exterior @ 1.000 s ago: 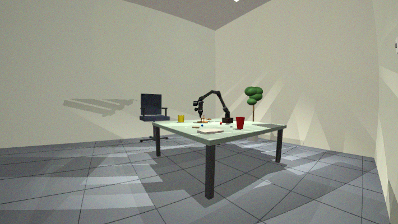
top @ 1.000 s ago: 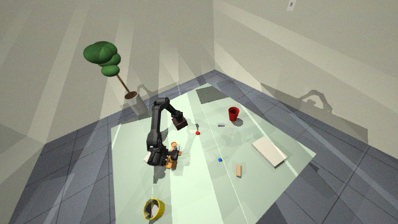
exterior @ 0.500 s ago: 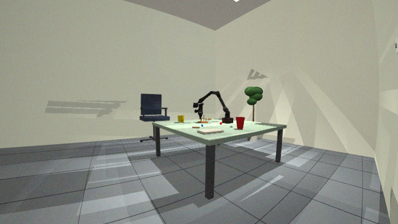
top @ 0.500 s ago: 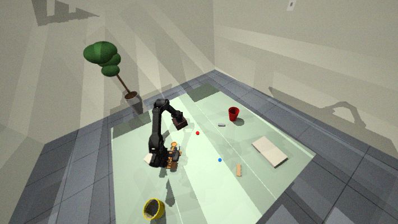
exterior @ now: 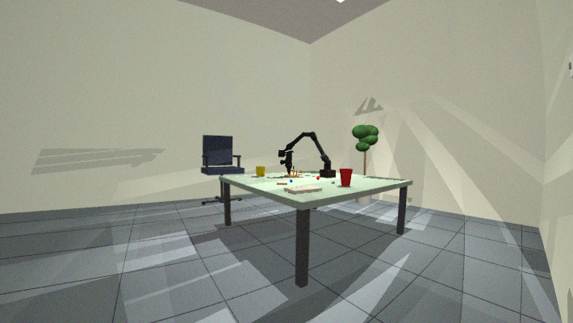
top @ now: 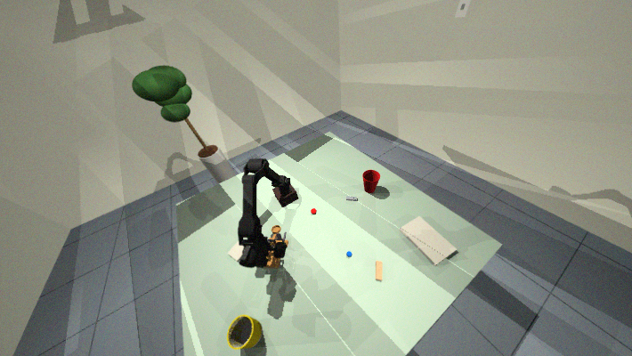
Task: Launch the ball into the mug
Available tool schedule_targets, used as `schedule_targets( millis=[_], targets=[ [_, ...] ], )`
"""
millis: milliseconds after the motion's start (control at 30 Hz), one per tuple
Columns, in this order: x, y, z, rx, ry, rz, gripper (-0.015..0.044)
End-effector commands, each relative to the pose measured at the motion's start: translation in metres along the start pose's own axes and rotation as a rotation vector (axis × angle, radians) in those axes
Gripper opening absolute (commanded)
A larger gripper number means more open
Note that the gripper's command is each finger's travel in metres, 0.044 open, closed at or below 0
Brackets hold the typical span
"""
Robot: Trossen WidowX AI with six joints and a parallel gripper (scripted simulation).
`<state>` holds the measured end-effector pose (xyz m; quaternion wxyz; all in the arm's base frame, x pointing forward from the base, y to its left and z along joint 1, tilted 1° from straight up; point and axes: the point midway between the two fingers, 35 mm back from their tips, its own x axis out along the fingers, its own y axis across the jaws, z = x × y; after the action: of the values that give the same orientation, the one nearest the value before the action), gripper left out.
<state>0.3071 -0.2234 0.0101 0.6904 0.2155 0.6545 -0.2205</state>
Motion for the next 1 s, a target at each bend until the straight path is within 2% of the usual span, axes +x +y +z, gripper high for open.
schedule_targets(
  millis=[0, 67, 433, 633, 700, 767, 833, 967],
  targets=[
    [0.005, 0.0, -0.002, 0.003, 0.012, 0.0, 0.044],
    [0.005, 0.0, -0.002, 0.003, 0.012, 0.0, 0.044],
    [0.001, 0.0, -0.001, 0.0, 0.002, 0.0, 0.0151],
    [0.001, 0.0, -0.001, 0.0, 0.002, 0.0, 0.0111],
    [-0.01, 0.0, 0.0, 0.0, 0.002, 0.0, 0.0059],
    [-0.038, 0.0, 0.001, 0.0, 0.002, 0.0, 0.0006],
    [-0.049, 0.0, 0.0, 0.0, 0.002, 0.001, 0.0],
    [-0.047, 0.0, 0.0, -0.001, 0.007, 0.0, 0.0]
  ],
)
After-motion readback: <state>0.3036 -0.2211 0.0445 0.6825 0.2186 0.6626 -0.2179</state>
